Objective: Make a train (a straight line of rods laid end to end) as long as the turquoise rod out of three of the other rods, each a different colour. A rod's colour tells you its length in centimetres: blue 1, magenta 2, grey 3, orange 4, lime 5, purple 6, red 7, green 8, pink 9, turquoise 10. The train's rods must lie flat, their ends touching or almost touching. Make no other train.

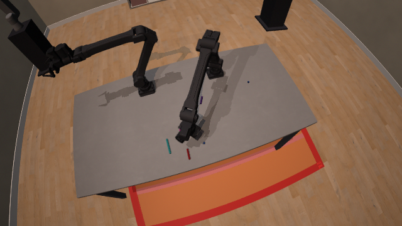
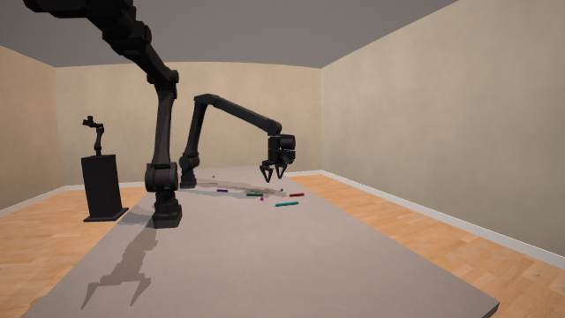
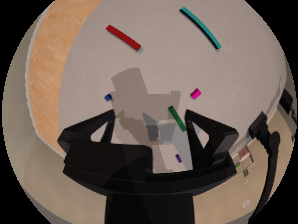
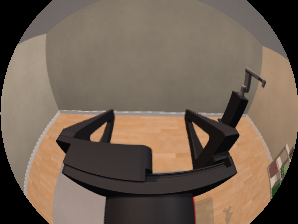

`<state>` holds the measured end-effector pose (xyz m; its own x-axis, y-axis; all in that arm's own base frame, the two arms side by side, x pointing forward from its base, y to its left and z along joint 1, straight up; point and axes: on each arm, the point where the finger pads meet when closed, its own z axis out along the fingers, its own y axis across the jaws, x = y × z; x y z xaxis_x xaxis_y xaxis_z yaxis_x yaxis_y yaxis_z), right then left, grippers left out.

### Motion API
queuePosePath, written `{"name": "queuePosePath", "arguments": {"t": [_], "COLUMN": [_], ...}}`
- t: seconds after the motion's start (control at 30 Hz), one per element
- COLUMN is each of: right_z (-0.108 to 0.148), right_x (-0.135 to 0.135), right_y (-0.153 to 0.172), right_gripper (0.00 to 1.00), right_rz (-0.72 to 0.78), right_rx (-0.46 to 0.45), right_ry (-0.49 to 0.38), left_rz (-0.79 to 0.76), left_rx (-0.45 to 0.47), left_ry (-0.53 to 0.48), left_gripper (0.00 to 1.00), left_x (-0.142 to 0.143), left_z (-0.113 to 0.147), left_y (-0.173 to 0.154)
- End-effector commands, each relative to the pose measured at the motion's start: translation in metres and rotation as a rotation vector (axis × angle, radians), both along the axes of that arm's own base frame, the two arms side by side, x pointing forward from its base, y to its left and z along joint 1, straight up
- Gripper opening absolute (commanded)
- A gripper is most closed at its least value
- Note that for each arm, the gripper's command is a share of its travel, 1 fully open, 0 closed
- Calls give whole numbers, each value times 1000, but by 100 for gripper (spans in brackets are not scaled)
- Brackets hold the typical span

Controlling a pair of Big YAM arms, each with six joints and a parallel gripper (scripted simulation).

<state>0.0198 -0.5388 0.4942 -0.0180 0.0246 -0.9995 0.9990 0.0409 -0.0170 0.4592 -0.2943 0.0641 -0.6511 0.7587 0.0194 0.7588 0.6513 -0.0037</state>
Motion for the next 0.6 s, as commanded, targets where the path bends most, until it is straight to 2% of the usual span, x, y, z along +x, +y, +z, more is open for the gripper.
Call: {"name": "queuePosePath", "arguments": {"t": [0.0, 0.3, 0.37, 0.4, 0.57], "right_z": [6, 6, 6, 6, 6], "right_x": [-3, -3, -3, -3, -3], "right_y": [-6, -6, -6, -6, -6], "right_gripper": [100, 100, 100, 100, 100], "right_rz": [-9, -9, -9, -9, -9], "right_rx": [-25, -25, -25, -25, -25], "right_ry": [-18, -18, -18, -18, -18], "left_rz": [-160, -411, -411, -486, -620], "left_rx": [-36, -36, -36, -36, -36], "left_ry": [-50, -49, -49, -49, -49], "left_gripper": [100, 100, 100, 100, 100], "left_x": [-6, -36, -36, -44, -61], "left_z": [23, 18, 18, 16, 13], "left_y": [-16, -42, -42, -49, -61]}}
